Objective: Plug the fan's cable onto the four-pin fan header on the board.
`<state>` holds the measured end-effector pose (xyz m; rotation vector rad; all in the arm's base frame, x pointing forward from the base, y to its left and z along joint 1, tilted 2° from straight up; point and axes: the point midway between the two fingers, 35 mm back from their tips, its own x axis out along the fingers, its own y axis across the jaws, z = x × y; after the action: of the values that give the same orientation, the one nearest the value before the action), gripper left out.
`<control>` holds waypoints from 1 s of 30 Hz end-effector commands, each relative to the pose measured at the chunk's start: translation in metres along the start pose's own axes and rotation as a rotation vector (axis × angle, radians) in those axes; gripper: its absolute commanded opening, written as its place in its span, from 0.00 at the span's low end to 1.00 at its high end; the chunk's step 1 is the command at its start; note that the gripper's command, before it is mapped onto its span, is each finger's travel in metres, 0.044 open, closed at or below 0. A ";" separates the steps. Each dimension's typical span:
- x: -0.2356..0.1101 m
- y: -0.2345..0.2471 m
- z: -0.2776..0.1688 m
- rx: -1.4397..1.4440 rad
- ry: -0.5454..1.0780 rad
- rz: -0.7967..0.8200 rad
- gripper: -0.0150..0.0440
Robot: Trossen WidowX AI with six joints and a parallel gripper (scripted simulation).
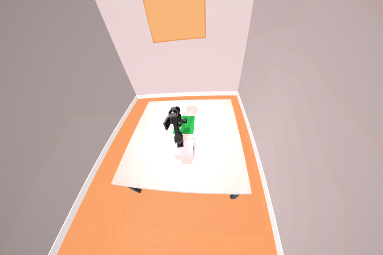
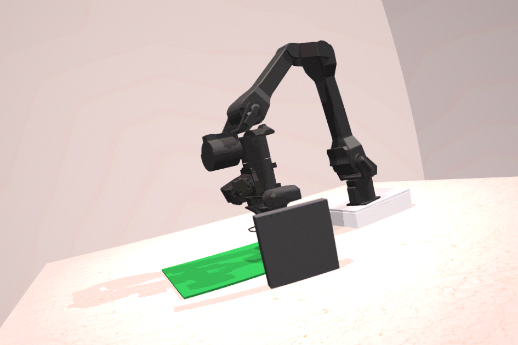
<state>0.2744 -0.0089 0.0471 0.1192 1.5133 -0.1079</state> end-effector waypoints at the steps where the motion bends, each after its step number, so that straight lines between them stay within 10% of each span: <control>1: 0.000 0.000 0.002 0.004 -0.005 -0.004 0.25; 30: -0.001 -0.001 -0.004 0.026 -0.005 -0.004 0.25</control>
<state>0.2733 -0.0088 0.0493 0.1356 1.5017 -0.1227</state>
